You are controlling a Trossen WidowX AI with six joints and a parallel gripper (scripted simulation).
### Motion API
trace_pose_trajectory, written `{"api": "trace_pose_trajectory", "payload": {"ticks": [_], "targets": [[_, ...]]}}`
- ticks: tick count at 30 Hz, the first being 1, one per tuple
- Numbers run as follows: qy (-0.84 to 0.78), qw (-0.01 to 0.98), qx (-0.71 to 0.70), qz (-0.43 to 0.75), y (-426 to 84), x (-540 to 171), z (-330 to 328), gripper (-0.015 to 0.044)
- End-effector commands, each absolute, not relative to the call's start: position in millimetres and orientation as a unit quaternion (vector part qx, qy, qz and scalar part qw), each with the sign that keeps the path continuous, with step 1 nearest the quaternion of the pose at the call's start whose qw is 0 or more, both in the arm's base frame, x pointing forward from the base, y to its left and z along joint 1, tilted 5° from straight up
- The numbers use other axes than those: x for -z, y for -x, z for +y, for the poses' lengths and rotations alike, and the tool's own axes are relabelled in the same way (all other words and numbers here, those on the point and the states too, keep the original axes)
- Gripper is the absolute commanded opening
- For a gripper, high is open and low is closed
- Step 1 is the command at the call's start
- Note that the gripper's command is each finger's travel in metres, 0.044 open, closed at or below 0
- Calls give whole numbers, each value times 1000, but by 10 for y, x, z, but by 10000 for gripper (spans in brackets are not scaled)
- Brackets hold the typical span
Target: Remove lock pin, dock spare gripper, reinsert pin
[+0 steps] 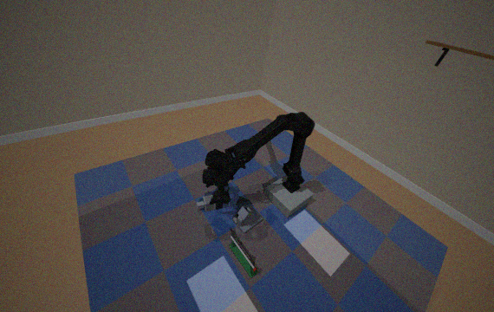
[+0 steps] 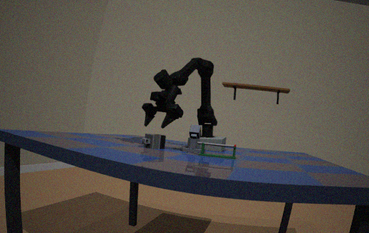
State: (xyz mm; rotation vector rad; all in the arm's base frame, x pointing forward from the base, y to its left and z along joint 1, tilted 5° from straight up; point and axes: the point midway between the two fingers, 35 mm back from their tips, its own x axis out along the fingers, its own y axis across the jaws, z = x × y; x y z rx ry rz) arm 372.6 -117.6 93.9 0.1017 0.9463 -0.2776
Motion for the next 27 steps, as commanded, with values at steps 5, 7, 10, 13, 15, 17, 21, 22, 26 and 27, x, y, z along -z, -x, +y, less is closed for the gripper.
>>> {"api": "trace_pose_trajectory", "payload": {"ticks": [5, 7, 10, 13, 15, 17, 21, 22, 26, 27], "targets": [[-40, 881, 122, 455, -3731, -772, -1182, 440], [-40, 881, 122, 455, -3736, -739, -1185, 440], [-40, 881, 122, 455, -3742, -690, -1189, 440], [-40, 881, 122, 455, -3748, -641, -1194, 440], [-40, 881, 122, 455, -3751, -609, -1196, 440], [-40, 881, 122, 455, -3754, -576, -1199, 440], [-39, 881, 122, 455, -3758, -511, -1204, 440], [-39, 881, 122, 455, -3759, -495, -1205, 440], [-39, 881, 122, 455, -3761, -431, -1209, 440], [-39, 881, 122, 455, -3761, -415, -1210, 440]]}}
